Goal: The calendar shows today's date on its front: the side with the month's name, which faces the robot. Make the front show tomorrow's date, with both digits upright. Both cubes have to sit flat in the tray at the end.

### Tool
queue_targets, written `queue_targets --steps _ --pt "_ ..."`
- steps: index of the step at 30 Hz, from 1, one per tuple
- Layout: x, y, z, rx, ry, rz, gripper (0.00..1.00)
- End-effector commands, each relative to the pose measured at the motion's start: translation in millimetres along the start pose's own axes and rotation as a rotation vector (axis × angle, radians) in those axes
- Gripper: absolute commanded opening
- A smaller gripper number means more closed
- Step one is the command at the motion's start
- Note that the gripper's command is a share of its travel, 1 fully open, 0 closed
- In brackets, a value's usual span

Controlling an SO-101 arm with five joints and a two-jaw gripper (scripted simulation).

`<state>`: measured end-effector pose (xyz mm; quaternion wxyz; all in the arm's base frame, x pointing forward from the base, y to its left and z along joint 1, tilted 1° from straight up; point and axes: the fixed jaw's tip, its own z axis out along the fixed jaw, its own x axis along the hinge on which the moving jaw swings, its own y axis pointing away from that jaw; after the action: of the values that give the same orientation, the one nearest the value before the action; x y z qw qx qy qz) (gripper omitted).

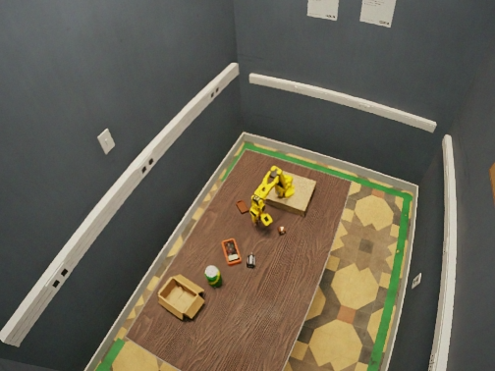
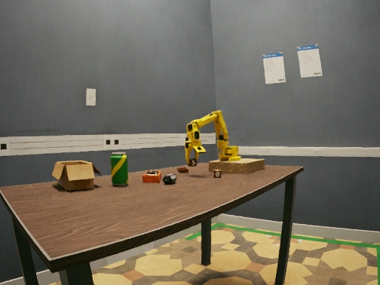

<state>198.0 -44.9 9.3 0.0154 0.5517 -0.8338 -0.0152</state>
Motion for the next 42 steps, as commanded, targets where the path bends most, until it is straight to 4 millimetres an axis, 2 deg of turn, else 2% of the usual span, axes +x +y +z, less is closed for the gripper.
queue_targets --steps 1,11,13,27,42 --pt "-7 -3 -3 0.020 -0.005 0.095 0.00" --pt "-28 -2 1 0.020 -0.007 0.433 0.00" --pt "-28 -2 1 0.020 -0.007 0.433 0.00" --pt "-53 2 5 0.019 -0.009 0.874 0.00" --pt "-61 3 6 0.019 -0.010 1.015 0.00"
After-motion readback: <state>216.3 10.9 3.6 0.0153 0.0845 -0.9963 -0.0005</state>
